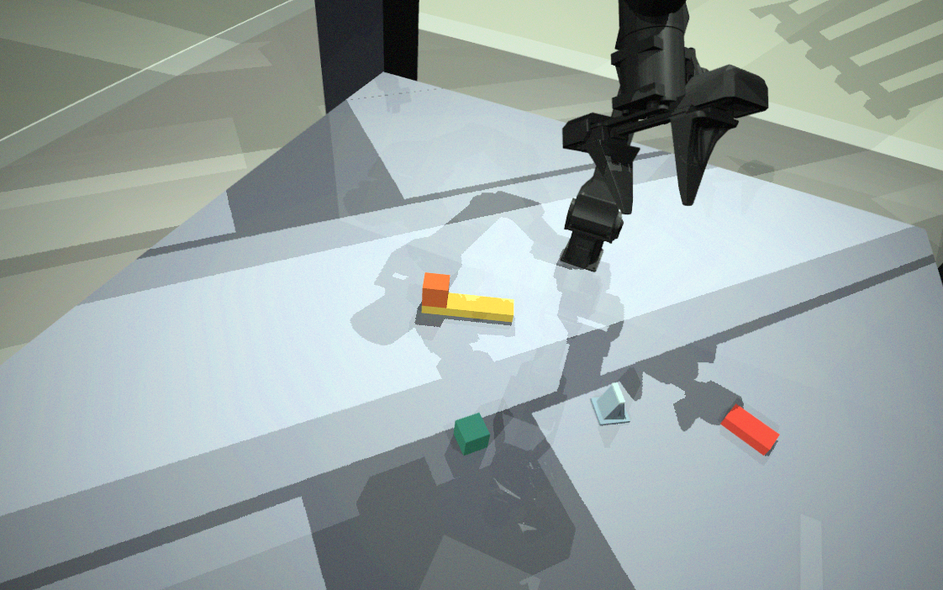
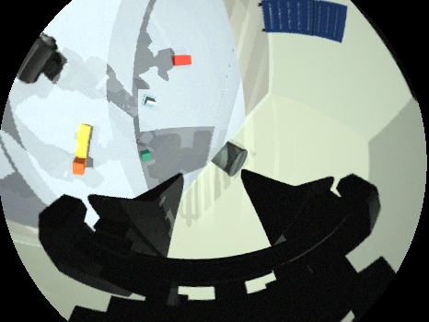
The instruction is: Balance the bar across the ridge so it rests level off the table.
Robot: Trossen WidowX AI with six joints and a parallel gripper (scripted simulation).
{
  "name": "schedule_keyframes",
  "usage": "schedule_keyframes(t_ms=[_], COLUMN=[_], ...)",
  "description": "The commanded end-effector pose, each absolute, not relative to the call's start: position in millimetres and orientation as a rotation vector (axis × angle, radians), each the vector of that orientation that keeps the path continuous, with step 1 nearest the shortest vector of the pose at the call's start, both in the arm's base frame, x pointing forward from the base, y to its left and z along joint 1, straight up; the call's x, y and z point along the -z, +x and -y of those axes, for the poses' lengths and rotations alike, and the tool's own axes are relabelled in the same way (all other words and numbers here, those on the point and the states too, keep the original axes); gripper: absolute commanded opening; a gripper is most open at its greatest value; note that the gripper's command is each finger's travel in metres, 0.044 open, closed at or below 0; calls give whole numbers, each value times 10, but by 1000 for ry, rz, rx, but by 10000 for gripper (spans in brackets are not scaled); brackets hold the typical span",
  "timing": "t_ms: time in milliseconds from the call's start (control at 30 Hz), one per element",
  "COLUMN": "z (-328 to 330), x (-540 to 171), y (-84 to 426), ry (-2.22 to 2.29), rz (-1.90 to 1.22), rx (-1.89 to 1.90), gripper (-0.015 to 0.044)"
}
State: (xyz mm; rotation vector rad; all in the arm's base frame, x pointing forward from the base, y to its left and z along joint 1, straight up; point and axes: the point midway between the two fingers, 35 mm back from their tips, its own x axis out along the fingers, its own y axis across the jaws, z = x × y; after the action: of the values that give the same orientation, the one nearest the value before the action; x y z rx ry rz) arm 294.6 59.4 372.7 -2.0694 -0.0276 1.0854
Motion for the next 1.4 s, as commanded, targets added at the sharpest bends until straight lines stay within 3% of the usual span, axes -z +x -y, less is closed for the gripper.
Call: schedule_keyframes(t_ms=[0, 433, 900, 1367], z=[-385, 322, 961, 1233], x=[-3499, -2723, -1960, -1489], y=[2999, 2944, 2518, 2127], ry=[-2047, -1898, -1657, -1476], rz=[-96, -490, -850, -1027], rx=[-1117, -1229, -1352, -1430], gripper=[315, 315, 315, 315])
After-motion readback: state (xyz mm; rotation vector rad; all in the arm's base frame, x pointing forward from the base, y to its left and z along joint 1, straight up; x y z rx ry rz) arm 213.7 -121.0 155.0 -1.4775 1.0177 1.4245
